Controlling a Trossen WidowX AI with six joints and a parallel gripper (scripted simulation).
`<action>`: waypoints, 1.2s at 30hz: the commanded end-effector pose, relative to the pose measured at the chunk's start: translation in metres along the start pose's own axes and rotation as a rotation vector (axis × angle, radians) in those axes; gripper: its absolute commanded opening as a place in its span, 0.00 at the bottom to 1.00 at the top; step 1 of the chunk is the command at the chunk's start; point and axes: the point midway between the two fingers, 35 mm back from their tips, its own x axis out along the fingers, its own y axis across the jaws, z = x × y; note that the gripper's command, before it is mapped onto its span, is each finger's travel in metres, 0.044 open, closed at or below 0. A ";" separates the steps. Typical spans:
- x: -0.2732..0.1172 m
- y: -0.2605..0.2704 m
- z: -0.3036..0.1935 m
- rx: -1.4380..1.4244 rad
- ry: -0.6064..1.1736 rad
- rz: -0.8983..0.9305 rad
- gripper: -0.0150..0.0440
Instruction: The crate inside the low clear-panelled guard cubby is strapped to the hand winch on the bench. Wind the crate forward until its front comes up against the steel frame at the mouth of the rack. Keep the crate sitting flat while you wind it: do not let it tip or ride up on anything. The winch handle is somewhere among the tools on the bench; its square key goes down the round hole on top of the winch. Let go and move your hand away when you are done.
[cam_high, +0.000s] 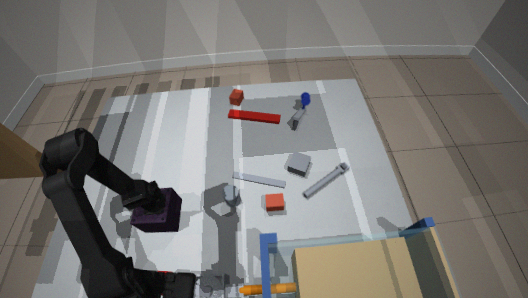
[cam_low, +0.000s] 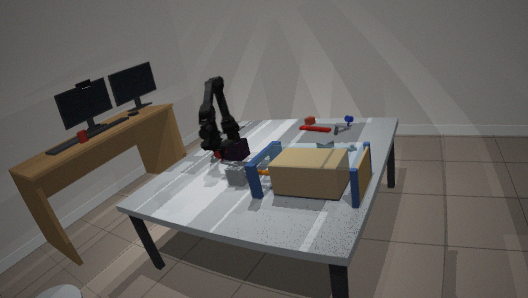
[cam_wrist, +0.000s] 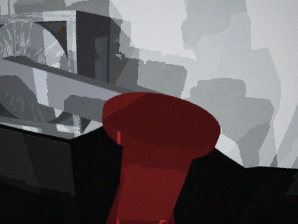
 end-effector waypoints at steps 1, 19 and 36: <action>-0.002 0.000 0.019 0.009 -0.041 -0.002 0.25; -0.004 0.011 0.052 0.009 -0.044 -0.001 0.25; -0.006 0.026 0.074 0.009 -0.046 0.001 0.25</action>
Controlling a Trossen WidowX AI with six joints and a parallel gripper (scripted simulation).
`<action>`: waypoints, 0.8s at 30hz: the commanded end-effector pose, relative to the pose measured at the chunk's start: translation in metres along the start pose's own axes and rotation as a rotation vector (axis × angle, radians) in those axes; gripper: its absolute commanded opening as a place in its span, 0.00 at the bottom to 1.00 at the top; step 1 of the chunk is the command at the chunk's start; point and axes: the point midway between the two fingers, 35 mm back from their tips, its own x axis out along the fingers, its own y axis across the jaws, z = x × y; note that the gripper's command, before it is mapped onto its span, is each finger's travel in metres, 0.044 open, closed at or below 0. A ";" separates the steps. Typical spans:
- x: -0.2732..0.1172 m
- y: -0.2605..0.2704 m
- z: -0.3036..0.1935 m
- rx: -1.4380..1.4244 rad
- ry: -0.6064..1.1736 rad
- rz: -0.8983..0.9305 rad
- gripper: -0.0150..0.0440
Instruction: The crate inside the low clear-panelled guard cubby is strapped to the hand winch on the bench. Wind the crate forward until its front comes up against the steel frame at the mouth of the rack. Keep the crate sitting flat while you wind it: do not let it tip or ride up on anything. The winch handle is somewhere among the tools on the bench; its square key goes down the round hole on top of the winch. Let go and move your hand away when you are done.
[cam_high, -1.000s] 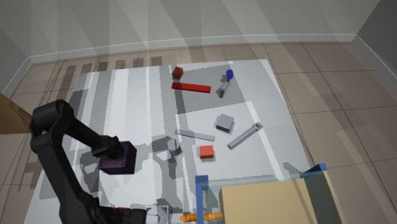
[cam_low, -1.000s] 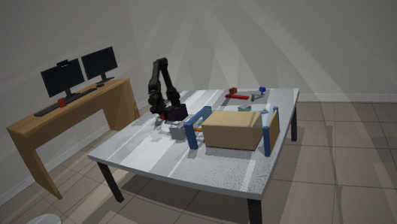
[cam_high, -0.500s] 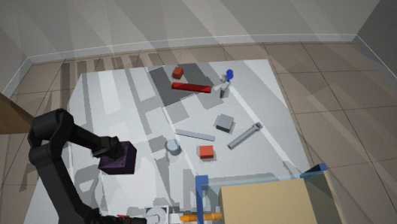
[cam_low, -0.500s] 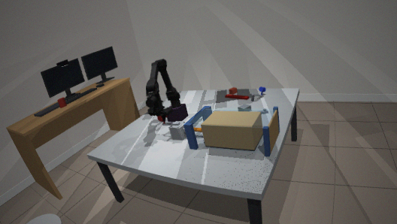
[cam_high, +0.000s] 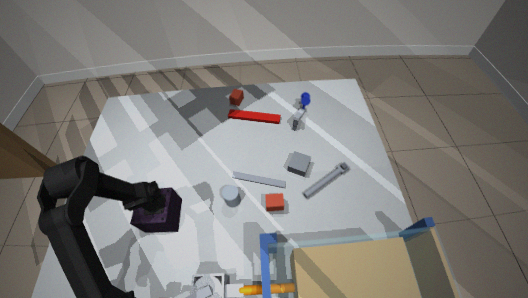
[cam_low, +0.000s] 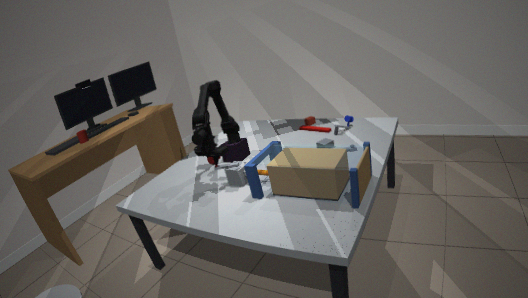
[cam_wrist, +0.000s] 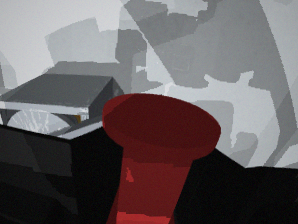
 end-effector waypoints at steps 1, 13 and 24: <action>-0.003 0.014 0.011 -0.006 -0.025 0.026 0.25; -0.004 0.028 0.024 -0.006 -0.026 0.028 0.25; -0.005 0.043 0.032 -0.006 -0.027 0.029 0.25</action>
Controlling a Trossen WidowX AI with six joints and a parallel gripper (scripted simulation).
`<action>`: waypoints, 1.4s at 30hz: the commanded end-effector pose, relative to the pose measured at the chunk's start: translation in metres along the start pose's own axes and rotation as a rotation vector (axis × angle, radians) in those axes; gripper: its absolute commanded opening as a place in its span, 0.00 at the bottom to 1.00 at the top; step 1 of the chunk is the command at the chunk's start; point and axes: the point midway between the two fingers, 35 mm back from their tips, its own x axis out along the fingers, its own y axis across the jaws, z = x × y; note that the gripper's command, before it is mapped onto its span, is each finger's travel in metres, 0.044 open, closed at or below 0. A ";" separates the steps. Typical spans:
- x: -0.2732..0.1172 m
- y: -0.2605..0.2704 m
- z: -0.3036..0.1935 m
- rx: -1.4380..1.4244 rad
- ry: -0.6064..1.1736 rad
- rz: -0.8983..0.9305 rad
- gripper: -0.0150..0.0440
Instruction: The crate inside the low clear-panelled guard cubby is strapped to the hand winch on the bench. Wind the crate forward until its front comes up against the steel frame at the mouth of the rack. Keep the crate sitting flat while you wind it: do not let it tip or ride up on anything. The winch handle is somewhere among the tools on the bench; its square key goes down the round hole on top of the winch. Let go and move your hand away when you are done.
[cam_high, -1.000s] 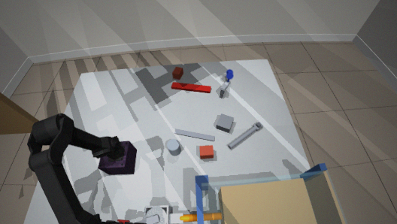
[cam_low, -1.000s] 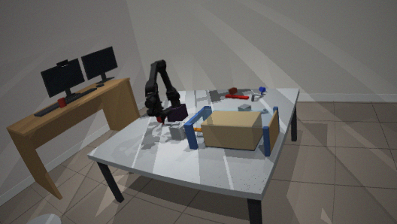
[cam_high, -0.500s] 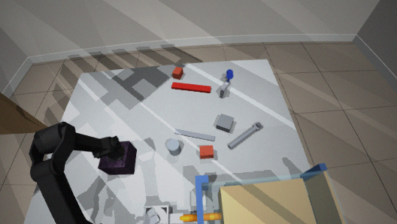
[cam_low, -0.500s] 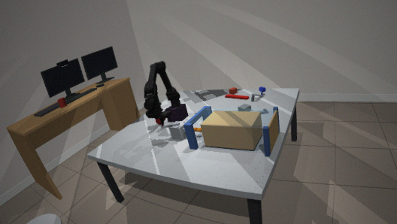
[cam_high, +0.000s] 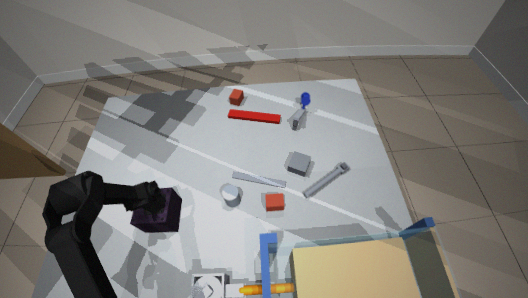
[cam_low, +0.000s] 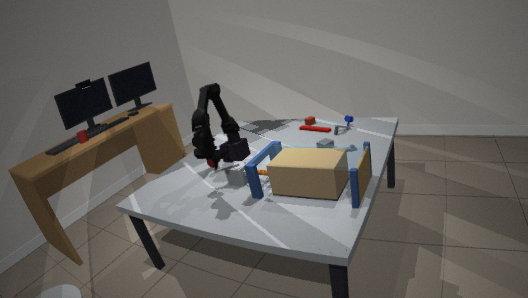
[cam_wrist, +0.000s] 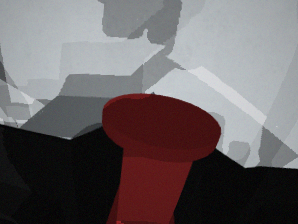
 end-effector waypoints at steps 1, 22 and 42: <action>-0.003 0.023 0.008 -0.019 -0.025 0.042 0.25; -0.005 0.055 0.016 -0.019 -0.026 0.045 0.25; -0.007 0.086 0.013 -0.019 -0.026 0.048 0.25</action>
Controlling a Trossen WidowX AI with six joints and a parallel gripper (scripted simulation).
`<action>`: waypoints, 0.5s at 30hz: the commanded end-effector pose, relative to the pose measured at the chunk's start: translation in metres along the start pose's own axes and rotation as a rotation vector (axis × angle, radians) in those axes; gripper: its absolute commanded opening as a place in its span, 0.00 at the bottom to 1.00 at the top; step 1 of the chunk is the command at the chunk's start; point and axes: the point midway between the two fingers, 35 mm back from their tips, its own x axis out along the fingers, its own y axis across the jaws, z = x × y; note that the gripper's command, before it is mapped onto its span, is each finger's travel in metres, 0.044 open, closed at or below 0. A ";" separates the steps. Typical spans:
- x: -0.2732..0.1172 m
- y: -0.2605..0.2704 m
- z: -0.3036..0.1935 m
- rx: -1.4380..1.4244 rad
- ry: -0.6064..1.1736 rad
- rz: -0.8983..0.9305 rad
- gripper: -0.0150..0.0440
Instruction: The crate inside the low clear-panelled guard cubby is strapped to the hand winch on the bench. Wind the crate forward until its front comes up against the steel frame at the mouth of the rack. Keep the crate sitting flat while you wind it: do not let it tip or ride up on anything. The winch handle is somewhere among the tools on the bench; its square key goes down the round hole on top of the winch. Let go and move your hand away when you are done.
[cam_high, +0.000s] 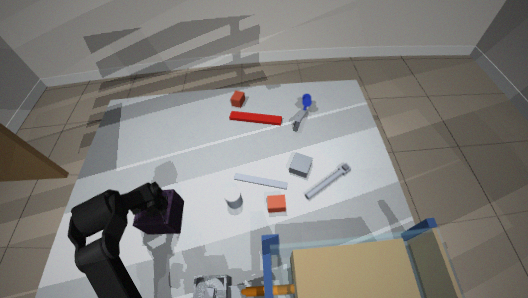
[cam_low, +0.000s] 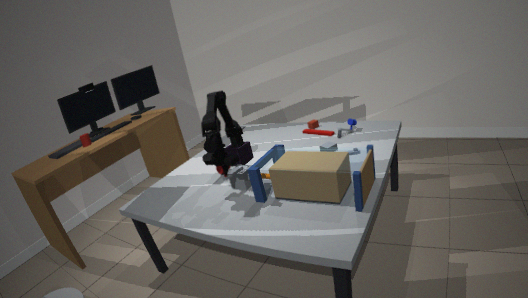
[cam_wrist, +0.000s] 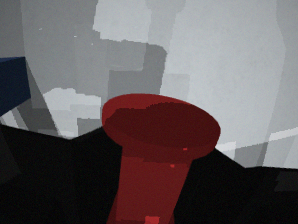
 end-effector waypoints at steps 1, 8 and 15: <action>-0.002 0.022 -0.009 -0.026 0.011 0.034 0.25; -0.003 0.033 -0.012 -0.026 0.011 0.035 0.25; -0.003 0.043 -0.016 -0.026 0.012 0.036 0.25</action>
